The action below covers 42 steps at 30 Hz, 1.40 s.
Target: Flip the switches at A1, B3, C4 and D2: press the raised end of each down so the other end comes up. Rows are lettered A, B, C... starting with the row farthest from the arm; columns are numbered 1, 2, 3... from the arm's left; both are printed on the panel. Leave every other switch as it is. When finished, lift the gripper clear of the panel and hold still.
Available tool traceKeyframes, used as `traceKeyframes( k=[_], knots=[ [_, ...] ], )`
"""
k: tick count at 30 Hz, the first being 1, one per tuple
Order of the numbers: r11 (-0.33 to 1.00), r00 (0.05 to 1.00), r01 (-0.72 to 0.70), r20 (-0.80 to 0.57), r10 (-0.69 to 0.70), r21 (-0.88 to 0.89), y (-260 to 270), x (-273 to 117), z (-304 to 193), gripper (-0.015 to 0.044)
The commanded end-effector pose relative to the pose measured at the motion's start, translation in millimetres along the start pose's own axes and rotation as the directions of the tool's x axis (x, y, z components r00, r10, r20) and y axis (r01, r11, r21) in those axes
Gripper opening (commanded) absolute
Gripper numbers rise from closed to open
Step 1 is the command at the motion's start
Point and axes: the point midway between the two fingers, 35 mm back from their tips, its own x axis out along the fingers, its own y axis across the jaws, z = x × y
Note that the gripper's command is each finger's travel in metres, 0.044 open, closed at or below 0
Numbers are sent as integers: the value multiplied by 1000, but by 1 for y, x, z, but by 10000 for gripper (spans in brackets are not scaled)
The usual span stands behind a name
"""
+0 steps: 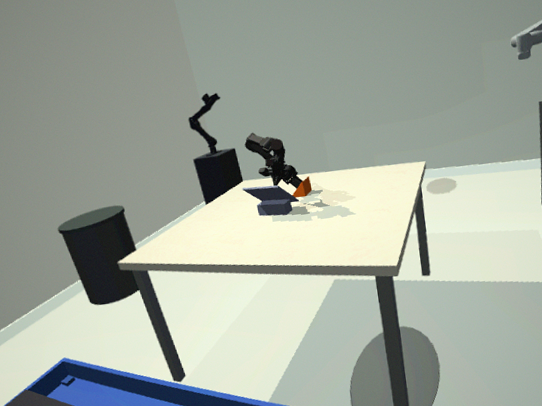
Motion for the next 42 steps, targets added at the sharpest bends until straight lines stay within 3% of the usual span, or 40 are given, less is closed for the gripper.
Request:
traceKeyframes(
  k=[1,5,18,23,42],
  knots=[
    [1000,1000,-8,9,8,1,3,-23,0,0],
    [1000,1000,-8,27,8,-2,2,-63,-2,0],
    [1000,1000,-6,25,6,-6,-53,-62,-42,0],
    [1000,1000,-5,2,5,-4,-53,-29,-40,0],
    [1000,1000,-4,2,4,-4,-54,-4,-39,0]
  ],
)
